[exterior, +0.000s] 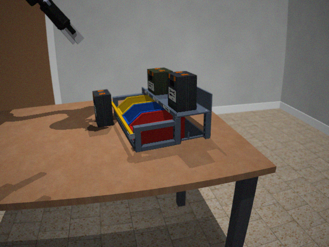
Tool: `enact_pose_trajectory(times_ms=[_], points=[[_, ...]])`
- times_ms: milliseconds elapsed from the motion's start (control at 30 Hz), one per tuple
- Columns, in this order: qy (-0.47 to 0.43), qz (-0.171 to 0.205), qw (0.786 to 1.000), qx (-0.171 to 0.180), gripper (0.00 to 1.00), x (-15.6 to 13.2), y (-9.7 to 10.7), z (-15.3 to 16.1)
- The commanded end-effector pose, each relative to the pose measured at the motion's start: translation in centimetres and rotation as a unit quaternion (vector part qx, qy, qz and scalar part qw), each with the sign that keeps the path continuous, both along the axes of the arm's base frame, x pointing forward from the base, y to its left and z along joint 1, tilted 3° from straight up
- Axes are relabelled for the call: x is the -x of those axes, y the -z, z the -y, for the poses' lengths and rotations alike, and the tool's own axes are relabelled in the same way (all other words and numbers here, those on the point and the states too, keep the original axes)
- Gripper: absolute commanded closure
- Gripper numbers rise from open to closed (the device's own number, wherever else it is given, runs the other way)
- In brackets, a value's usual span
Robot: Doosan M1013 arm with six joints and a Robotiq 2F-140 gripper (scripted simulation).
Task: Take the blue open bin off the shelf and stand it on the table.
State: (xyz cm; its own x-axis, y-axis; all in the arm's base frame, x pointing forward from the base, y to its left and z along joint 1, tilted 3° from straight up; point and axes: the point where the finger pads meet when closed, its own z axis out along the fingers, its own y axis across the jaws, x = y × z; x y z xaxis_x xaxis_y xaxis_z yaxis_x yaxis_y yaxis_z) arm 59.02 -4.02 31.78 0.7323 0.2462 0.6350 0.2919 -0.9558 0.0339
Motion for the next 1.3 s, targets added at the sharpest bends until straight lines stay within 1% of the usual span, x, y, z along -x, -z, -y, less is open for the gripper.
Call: enact_pose_trajectory(times_ms=[0, 100, 500, 667, 1267], points=[[0.044, 0.004, 0.999, -0.027, 0.43, 0.05, 0.04, -0.08], [0.11, 0.011, 0.992, -0.068, 0.43, 0.12, 0.1, -0.2], [0.11, 0.011, 0.992, -0.068, 0.43, 0.12, 0.1, -0.2], [0.125, 0.012, 0.989, -0.077, 0.43, 0.18, 0.16, -0.3], [0.125, 0.012, 0.989, -0.077, 0.43, 0.18, 0.16, -0.3]])
